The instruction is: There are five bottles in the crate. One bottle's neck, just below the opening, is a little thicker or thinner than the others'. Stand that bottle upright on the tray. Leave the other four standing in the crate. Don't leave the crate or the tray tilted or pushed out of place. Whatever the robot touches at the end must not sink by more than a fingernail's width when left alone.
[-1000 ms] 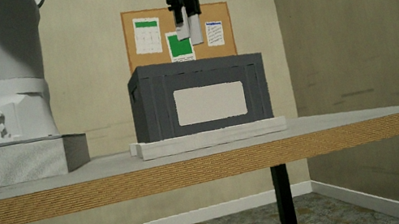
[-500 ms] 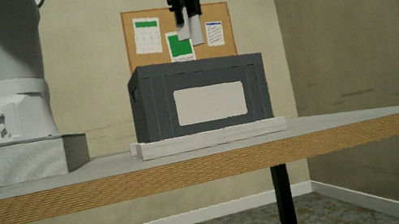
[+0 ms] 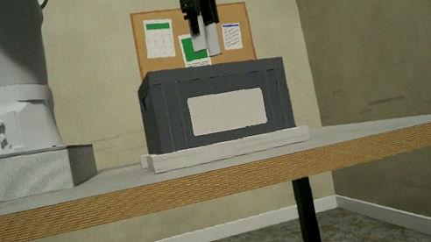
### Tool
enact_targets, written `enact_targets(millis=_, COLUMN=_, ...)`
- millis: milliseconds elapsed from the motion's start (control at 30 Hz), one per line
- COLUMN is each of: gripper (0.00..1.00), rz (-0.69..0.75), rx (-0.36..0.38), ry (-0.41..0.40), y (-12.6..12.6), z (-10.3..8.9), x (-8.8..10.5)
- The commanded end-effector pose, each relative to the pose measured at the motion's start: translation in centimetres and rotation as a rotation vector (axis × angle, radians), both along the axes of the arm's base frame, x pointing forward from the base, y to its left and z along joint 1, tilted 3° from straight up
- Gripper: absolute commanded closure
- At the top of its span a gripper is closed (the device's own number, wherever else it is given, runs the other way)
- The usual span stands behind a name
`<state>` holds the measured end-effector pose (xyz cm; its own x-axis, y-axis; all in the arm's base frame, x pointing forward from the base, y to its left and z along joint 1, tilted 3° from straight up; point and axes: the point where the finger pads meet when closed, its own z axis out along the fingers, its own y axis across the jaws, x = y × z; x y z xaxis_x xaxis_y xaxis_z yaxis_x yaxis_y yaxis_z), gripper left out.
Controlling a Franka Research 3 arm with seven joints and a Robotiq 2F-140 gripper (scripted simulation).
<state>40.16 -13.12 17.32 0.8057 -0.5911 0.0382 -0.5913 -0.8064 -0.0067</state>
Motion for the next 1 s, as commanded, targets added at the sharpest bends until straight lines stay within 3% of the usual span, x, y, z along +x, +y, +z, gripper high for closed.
enact_targets(millis=0, gripper=0.56, rz=0.004, rx=0.001, ry=-0.006, y=0.0, z=-0.5, x=0.2)
enact_targets(millis=967, gripper=0.56, rz=0.004, rx=0.001, ry=-0.006, y=0.0, z=-2.6, x=0.3)
